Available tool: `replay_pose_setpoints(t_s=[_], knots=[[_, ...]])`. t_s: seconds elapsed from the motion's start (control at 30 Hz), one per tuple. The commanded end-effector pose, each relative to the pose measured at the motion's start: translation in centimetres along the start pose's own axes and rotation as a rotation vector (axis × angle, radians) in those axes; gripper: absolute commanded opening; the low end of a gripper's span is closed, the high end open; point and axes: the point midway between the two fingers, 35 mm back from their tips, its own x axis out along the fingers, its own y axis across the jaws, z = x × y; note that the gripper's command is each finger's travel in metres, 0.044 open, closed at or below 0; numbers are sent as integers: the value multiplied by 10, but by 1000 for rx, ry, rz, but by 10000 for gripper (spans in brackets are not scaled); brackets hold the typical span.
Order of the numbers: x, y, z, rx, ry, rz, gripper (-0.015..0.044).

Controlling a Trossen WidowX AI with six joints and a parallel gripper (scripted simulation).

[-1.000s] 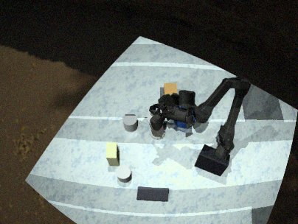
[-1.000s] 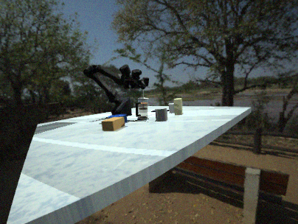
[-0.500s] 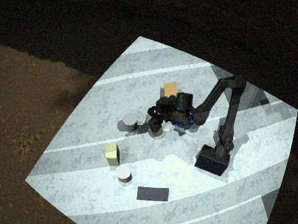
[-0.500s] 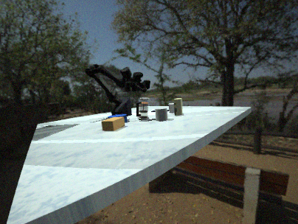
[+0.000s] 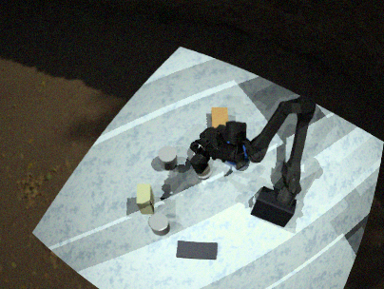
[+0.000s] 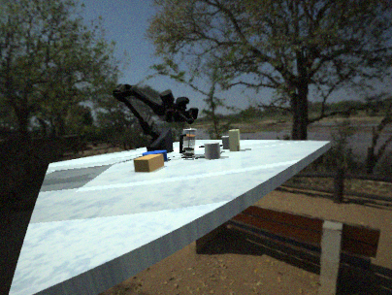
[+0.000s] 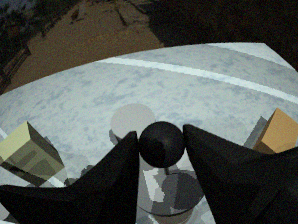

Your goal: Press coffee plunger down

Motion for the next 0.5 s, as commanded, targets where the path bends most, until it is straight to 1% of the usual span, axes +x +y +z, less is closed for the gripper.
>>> replay_pose_setpoints(t_s=[0.0, 0.47], knots=[[4, -1, -11, -21, 41, -13, 118], [5, 1, -10, -21, 41, -12, 118]])
